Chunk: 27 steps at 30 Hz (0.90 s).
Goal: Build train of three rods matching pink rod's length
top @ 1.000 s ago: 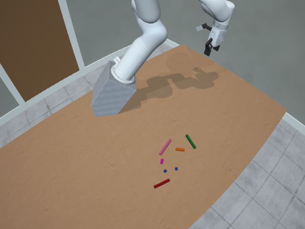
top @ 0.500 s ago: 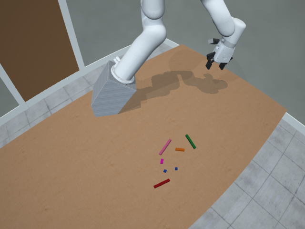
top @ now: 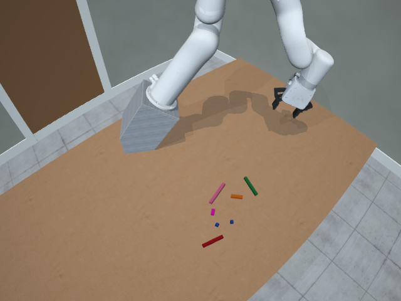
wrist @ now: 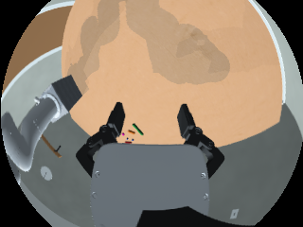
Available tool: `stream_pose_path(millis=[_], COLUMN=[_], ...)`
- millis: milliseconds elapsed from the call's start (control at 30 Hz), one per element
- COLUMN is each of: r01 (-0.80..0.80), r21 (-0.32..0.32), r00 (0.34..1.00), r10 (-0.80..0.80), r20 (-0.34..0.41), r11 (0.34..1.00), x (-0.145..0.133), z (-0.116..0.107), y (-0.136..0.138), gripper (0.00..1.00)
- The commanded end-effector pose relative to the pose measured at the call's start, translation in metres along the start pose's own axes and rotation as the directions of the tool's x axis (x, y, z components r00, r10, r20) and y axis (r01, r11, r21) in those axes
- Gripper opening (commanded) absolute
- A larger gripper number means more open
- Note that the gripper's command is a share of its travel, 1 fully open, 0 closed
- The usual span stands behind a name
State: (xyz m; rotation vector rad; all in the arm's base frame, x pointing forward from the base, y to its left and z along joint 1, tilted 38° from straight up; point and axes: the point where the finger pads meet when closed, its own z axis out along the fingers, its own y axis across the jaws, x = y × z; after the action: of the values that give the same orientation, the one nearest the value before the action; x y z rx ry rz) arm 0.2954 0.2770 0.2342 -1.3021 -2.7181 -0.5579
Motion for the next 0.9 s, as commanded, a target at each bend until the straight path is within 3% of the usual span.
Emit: stream_pose_path(millis=[0, 133, 200, 233, 333, 700, 767, 800, 867], r01=[-0.163, -0.295, -0.295, -0.389, -0.450, -0.748, -0.748, -0.809, -0.833], r21=[0.014, 0.021, 0.021, 0.026, 0.028, 0.042, 0.042, 0.046, 0.048], r00=[0.986, 0.954, 0.954, 0.920, 0.891, 0.657, 0.657, 0.578, 0.544], r10=[0.163, 0.296, 0.296, 0.389, 0.451, 0.747, 0.747, 0.808, 0.831], r20=[-0.025, -0.039, -0.039, -0.050, -0.057, -0.100, -0.100, -0.112, -0.118], r11=[0.986, 0.955, 0.955, 0.921, 0.892, 0.663, 0.663, 0.585, 0.552], x=[-0.033, -0.061, -0.061, -0.081, -0.096, -0.178, -0.178, -0.200, -0.209], z=[0.011, 0.019, 0.019, 0.025, 0.029, 0.047, 0.047, 0.052, 0.054], y=[0.008, 0.010, 0.010, 0.011, 0.010, -0.001, -0.001, -0.007, -0.010], gripper=[1.00, 1.00, 1.00, 1.00, 1.00, 1.00, 1.00, 1.00, 1.00])
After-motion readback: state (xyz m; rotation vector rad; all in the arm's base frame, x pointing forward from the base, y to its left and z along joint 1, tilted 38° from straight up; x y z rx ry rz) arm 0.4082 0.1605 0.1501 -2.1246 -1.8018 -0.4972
